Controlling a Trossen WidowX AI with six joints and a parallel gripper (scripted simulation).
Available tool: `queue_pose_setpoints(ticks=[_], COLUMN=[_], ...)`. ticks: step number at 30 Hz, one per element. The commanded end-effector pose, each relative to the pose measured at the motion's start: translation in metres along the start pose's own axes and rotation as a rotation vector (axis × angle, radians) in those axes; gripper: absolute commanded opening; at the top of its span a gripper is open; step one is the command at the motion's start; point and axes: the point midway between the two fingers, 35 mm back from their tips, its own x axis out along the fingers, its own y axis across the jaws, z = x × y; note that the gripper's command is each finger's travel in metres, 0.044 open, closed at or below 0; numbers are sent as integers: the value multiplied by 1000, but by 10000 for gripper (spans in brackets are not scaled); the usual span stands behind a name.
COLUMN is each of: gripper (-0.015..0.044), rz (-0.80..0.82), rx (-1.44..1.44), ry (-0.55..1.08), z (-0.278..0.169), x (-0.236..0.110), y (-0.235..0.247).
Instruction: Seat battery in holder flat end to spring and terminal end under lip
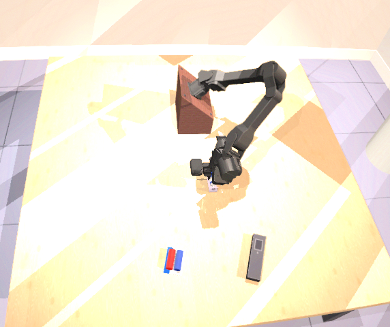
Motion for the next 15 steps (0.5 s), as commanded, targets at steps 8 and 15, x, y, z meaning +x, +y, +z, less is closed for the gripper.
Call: queue_pose_setpoints(ticks=[8,15], gripper=[124,174], rz=[0,0], rx=[4,3], ry=[-1,-1], z=[-1,-1], x=[1,-4], y=[0,0])
